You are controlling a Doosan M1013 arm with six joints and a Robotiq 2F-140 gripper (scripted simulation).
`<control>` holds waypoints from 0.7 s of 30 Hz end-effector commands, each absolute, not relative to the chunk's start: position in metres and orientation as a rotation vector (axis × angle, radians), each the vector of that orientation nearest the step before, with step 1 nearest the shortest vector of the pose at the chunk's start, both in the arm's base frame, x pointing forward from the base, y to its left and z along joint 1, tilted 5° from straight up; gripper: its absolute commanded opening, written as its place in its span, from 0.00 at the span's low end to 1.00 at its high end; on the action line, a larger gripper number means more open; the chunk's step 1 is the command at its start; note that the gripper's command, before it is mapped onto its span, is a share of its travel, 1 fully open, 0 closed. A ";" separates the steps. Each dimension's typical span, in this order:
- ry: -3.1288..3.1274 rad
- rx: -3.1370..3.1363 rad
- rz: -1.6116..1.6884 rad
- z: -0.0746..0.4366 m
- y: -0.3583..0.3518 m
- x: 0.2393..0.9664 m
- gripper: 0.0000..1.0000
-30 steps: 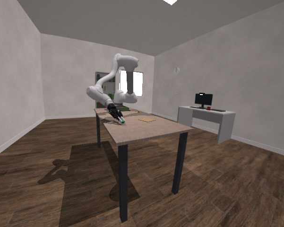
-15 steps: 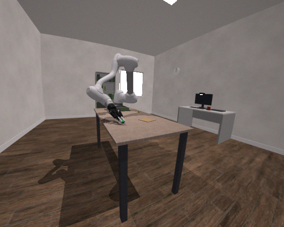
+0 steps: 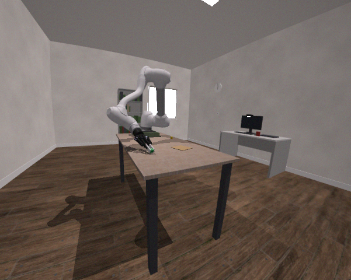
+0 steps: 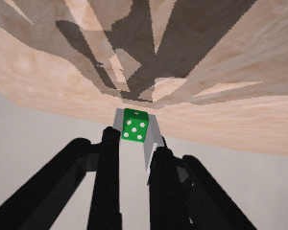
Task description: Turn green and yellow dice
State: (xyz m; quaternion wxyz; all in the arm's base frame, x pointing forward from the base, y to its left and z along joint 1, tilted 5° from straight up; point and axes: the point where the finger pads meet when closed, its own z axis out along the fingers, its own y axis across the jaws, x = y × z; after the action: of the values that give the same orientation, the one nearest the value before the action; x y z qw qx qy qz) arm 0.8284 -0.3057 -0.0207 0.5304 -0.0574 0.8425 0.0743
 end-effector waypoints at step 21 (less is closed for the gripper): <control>2.011 -0.137 0.177 -0.030 -0.305 0.829 0.21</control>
State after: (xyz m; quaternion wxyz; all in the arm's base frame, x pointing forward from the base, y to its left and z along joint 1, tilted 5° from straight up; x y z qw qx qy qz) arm 0.8287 -0.3051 -0.0300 0.5304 -0.0574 0.8425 0.0743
